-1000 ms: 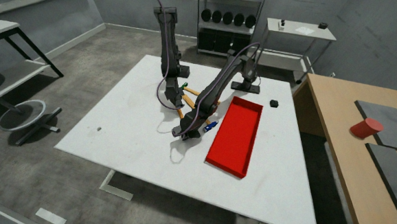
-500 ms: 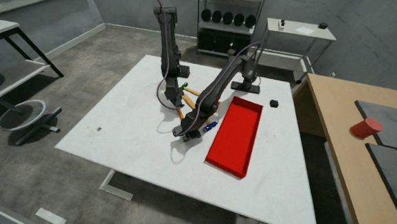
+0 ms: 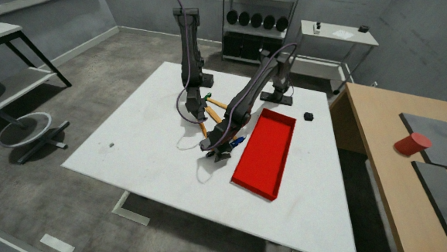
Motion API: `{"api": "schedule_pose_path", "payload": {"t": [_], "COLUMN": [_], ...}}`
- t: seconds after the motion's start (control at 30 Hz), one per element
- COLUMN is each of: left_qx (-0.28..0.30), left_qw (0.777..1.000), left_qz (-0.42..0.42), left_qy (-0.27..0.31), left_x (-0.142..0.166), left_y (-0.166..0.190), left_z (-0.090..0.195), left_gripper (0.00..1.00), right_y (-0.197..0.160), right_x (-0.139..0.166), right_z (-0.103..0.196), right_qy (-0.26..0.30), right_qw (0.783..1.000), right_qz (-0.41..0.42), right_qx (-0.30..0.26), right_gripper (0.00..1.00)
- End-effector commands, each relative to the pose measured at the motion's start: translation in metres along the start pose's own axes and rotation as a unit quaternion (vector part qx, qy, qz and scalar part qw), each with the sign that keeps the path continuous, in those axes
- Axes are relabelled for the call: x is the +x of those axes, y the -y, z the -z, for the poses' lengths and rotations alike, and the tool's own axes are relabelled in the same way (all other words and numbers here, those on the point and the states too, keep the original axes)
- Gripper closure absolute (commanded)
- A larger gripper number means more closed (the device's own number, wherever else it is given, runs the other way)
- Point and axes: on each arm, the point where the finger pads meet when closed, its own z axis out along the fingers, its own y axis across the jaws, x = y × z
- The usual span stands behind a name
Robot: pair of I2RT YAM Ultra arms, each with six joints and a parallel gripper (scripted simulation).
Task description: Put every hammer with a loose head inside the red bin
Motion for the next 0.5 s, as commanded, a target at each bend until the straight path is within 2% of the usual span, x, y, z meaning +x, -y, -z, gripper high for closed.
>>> {"api": "schedule_pose_path", "payload": {"t": [0.0, 0.13, 0.37, 0.47], "left_qx": [-0.001, -0.01, -0.028, -0.041], "left_qw": [1.0, 0.999, 0.998, 0.998], "left_qz": [-0.004, -0.013, -0.024, -0.032], "left_qy": [0.017, 0.031, 0.041, 0.038], "left_x": [-0.009, -0.025, -0.029, -0.02], "left_y": [0.001, 0.002, -0.004, -0.005], "left_z": [0.044, 0.042, 0.044, 0.043], "left_gripper": [0.0, 0.0, 0.0, 0.0], "right_y": [0.0, 0.0, 0.0, 0.0], "right_x": [0.004, 0.004, 0.004, 0.004], "right_z": [0.0, 0.0, 0.0, 0.0], "right_qy": [-0.009, -0.009, -0.009, -0.009], "right_qw": [1.0, 1.0, 1.0, 1.0], "right_qz": [0.001, 0.001, 0.001, 0.001], "right_qx": [0.003, 0.003, 0.003, 0.003], "right_gripper": [0.83, 0.83, 0.83, 0.83]}}
